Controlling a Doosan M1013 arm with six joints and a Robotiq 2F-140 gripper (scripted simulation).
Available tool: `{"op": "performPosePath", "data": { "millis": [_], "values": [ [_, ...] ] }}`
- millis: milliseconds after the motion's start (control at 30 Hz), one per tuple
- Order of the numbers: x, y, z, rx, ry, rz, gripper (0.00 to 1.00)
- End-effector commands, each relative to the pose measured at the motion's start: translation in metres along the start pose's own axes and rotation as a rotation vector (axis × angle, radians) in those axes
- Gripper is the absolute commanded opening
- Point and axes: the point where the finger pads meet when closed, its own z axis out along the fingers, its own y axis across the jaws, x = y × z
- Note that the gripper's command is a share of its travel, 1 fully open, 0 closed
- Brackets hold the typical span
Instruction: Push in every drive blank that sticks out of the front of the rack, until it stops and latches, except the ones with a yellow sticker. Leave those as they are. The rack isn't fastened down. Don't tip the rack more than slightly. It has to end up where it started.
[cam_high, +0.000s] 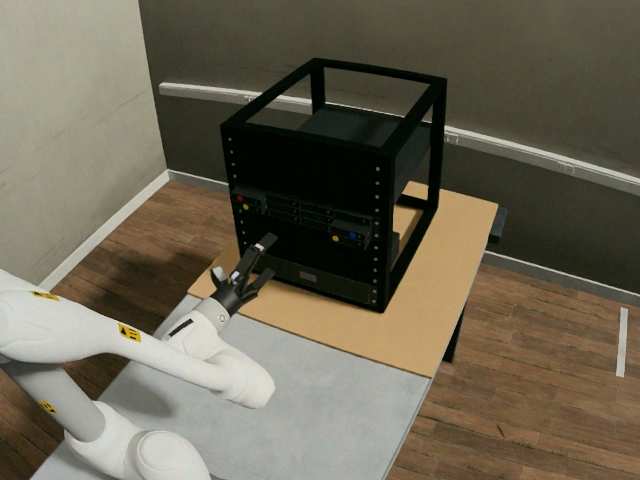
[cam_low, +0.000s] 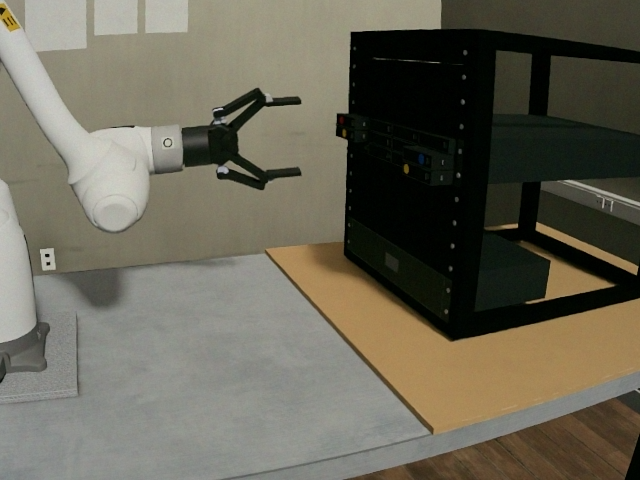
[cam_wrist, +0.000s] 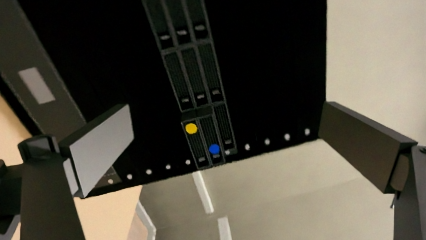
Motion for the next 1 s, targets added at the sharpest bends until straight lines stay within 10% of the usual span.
{"op": "performPosePath", "data": {
  "millis": [0,967],
  "values": [
    [0.006,-0.006,-0.003,0.021,0.033,-0.053,1.0],
    [0.022,-0.028,-0.015,0.078,0.122,-0.216,1.0]
  ]
}}
